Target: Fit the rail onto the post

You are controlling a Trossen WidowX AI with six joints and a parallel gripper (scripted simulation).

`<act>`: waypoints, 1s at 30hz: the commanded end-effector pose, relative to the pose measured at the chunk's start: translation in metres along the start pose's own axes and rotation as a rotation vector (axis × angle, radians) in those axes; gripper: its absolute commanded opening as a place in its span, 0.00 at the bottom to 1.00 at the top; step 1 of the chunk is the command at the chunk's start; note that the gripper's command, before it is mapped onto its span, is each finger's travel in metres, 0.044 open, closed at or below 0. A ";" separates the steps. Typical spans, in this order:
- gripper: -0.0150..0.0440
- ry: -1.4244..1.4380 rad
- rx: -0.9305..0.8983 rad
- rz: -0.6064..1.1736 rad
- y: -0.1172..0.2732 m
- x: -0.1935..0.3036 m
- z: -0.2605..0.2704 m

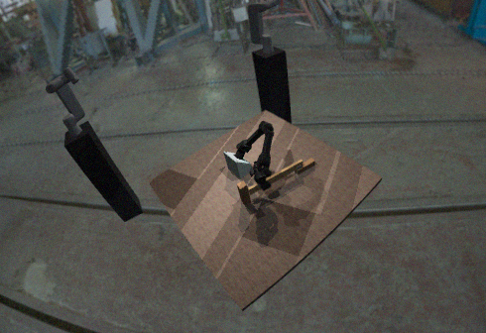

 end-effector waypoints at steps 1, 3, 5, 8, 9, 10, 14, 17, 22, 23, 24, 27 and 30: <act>0.25 0.002 0.012 0.001 0.004 0.003 -0.003; 0.25 0.002 0.012 0.001 0.004 0.003 -0.003; 0.25 0.002 0.012 0.001 0.004 0.004 -0.003; 0.25 0.002 0.012 0.001 0.004 0.005 -0.003; 0.25 0.002 0.012 0.001 0.004 0.005 -0.003; 0.25 0.002 0.012 0.001 0.004 0.006 -0.003; 0.25 0.002 0.012 0.001 0.004 0.007 -0.004; 0.25 0.002 0.012 0.001 0.004 0.008 -0.004; 0.25 0.002 0.012 0.001 0.004 0.008 -0.004; 0.25 0.002 0.012 0.001 0.004 0.008 -0.004; 0.25 0.002 0.012 0.001 0.004 0.009 -0.004; 0.25 0.002 0.012 0.002 0.004 0.009 -0.004; 0.25 0.002 0.012 0.002 0.004 0.010 -0.004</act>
Point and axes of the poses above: the point midway between the two fingers, 35 mm back from their tips, its own y axis back along the fingers, its own z axis across the jaws, x = y × z, the point moved 2 cm from there along y, back along the fingers, and after that the axes turned 6 degrees about -y, right-handed, at the moved point
